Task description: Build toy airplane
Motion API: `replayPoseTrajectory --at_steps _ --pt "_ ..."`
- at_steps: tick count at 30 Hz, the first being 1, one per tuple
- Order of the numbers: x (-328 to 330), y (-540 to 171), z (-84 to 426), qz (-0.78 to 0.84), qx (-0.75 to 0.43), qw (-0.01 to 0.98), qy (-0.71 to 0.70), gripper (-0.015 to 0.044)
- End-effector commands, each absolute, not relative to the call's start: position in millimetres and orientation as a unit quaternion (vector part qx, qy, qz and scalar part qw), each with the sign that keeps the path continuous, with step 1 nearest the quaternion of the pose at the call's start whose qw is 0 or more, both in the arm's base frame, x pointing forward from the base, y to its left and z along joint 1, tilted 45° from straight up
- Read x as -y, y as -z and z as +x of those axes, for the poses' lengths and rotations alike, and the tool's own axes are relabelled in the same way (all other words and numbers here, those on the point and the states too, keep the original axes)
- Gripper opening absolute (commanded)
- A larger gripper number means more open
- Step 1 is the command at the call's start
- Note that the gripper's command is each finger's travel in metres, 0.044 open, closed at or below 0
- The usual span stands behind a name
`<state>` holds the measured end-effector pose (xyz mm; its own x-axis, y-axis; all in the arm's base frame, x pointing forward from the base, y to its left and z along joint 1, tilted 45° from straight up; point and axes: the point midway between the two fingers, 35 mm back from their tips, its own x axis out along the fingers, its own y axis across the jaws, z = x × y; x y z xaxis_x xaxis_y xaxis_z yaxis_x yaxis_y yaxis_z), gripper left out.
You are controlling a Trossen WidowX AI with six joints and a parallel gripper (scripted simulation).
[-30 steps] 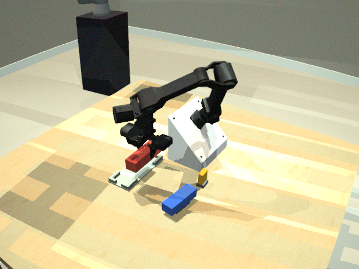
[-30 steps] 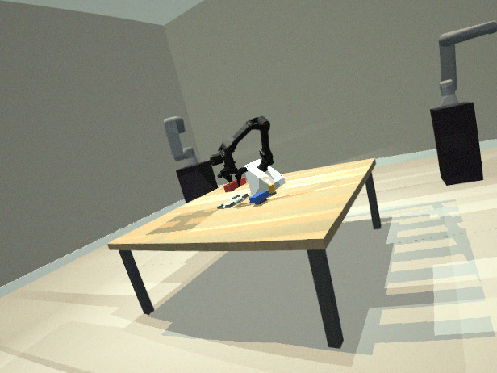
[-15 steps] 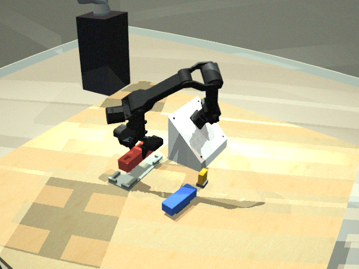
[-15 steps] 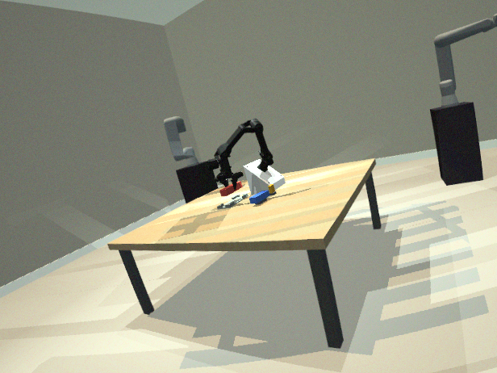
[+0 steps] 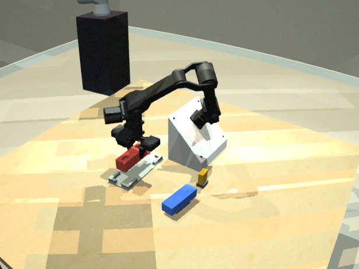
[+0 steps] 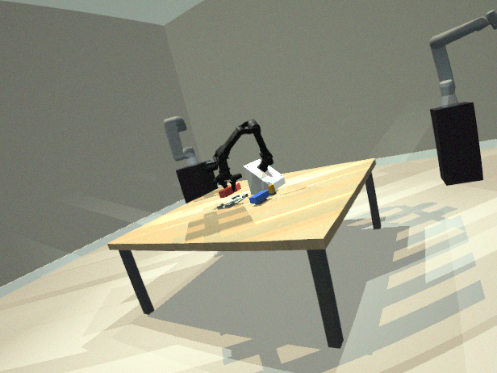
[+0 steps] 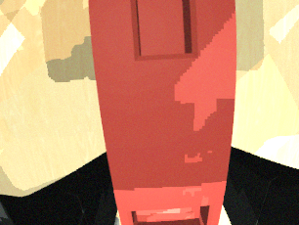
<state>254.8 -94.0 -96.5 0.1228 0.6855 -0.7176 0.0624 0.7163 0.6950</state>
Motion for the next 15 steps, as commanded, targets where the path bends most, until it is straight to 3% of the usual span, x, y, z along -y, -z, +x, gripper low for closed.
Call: replayPoseTrajectory --at_steps 1,15 --pt "95.2 97.4 254.8 0.298 -0.622 0.688 -0.227 0.0196" --pt "90.5 102.9 256.0 0.298 -0.622 0.688 -0.227 0.0196"
